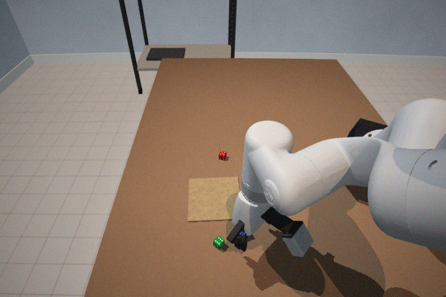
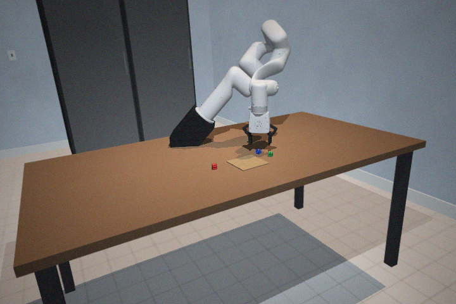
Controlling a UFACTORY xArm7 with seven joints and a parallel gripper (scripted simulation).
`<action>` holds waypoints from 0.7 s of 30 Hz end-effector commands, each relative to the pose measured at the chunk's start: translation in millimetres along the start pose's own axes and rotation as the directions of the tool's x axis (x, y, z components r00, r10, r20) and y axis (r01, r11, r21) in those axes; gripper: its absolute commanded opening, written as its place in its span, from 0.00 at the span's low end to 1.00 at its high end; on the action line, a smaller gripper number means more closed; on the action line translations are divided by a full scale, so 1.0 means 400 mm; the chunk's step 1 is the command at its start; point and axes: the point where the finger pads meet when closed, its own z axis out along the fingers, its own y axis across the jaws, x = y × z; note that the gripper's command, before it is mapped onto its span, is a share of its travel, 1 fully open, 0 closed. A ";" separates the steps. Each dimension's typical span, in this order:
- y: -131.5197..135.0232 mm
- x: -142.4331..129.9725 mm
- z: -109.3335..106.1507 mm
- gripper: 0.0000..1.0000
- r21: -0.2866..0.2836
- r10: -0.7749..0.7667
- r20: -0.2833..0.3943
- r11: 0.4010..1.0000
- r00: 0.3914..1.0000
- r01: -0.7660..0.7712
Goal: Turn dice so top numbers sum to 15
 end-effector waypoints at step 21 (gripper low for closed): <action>0.135 -0.060 -0.001 1.00 -0.001 0.000 0.002 1.000 1.000 0.000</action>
